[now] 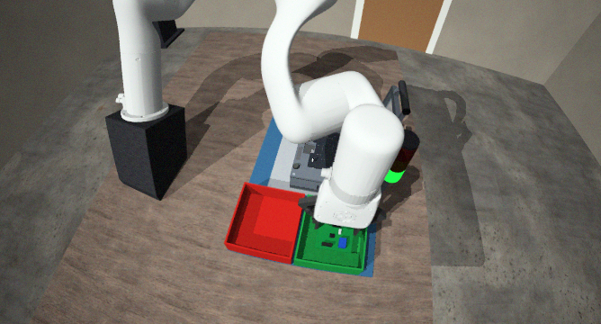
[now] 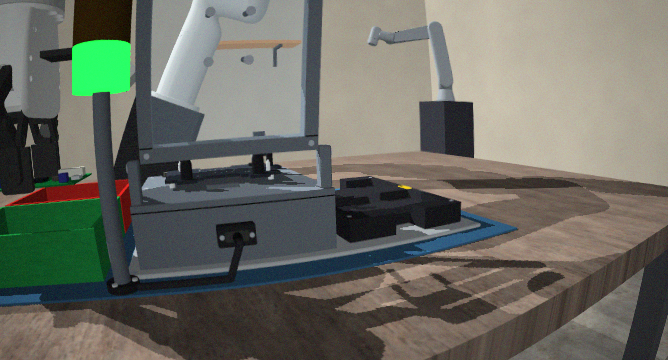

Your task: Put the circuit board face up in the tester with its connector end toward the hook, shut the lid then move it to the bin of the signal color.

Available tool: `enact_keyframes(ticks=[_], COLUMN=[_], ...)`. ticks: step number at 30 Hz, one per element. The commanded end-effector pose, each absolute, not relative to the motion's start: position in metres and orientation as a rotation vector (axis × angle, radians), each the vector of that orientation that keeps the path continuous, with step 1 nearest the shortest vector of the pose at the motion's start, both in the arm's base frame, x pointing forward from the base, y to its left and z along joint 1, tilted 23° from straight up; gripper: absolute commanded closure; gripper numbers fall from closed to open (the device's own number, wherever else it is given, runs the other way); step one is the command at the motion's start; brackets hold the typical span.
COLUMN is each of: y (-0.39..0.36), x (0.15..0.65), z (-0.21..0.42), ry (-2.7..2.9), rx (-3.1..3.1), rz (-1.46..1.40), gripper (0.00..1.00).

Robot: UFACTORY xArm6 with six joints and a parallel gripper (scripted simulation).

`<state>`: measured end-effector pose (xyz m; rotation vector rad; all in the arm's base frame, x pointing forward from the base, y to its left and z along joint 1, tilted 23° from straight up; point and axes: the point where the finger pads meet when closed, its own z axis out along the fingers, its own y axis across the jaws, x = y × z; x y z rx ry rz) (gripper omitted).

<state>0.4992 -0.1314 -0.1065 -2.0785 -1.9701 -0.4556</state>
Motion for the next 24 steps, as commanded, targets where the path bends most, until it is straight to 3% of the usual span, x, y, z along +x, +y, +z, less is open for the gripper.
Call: enact_keyframes(ticks=[1, 24], y=[-0.127, -0.111], x=[0.502, 0.505], z=[-0.118, -0.160], ry=[-1.973, -1.973], rx=[-2.081, -2.081], rz=[-0.459, -0.459], gripper=[0.21, 0.21])
